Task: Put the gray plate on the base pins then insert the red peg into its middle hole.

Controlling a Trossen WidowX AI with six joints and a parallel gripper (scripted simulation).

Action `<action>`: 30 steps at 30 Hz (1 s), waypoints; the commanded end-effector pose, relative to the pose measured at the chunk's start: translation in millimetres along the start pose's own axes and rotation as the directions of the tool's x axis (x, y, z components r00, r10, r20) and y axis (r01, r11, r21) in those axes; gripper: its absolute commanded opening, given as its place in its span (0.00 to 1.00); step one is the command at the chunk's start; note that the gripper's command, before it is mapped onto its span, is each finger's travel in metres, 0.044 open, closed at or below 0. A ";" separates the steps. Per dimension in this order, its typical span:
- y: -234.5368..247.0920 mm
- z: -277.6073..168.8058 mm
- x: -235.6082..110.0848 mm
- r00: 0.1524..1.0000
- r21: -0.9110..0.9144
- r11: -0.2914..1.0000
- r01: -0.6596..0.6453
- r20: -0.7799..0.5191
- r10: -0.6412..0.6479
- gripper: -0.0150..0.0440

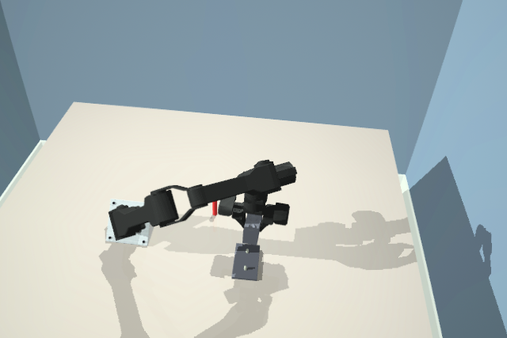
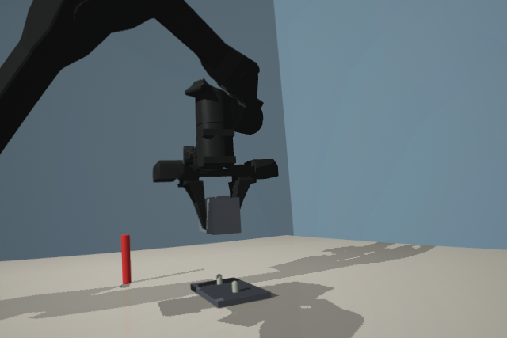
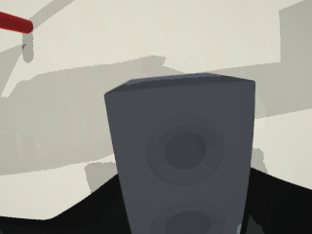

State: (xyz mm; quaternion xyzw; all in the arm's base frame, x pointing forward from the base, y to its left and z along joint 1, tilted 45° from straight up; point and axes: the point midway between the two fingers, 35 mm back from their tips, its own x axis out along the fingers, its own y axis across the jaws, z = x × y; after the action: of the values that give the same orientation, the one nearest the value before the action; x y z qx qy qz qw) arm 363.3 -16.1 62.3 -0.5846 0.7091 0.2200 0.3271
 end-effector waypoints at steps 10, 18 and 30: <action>3.9 -40.7 20.7 1.000 -0.070 0.998 0.006 -0.011 -0.007 0.25; 5.9 -50.4 26.7 1.000 -0.087 0.996 0.004 -0.016 -0.006 0.25; 5.9 -50.4 26.7 1.000 -0.087 0.996 0.004 -0.016 -0.006 0.25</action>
State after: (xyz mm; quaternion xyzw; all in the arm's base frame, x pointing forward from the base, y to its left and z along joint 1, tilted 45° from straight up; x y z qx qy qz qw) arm 344.3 -67.7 75.5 -0.5997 0.7016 0.2462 0.2958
